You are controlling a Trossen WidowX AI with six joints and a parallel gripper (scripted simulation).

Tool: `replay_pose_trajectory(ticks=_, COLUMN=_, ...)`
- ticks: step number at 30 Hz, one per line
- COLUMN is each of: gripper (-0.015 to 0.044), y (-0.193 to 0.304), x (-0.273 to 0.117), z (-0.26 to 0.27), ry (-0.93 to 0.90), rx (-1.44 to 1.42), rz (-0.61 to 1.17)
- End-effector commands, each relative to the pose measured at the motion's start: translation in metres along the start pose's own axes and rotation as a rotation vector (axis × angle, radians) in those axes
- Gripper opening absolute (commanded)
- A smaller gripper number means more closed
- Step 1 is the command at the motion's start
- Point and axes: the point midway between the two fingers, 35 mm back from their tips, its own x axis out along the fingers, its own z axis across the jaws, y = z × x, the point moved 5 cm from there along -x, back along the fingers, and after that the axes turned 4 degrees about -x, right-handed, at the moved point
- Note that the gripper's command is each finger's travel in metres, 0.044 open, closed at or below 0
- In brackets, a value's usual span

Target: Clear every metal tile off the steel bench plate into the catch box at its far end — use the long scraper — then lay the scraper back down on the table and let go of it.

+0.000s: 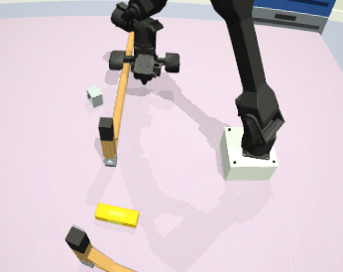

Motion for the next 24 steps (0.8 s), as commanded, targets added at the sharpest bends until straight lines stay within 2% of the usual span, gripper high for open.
replay_pose_trajectory(ticks=1, gripper=0.0, y=0.001, x=0.001, z=-0.004, ry=0.003, rx=0.003, rz=-0.002)
replay_pose_trajectory(ticks=24, gripper=0.0, y=0.006, x=-0.001, z=-0.026, ry=0.005, rx=0.003, rz=-0.001)
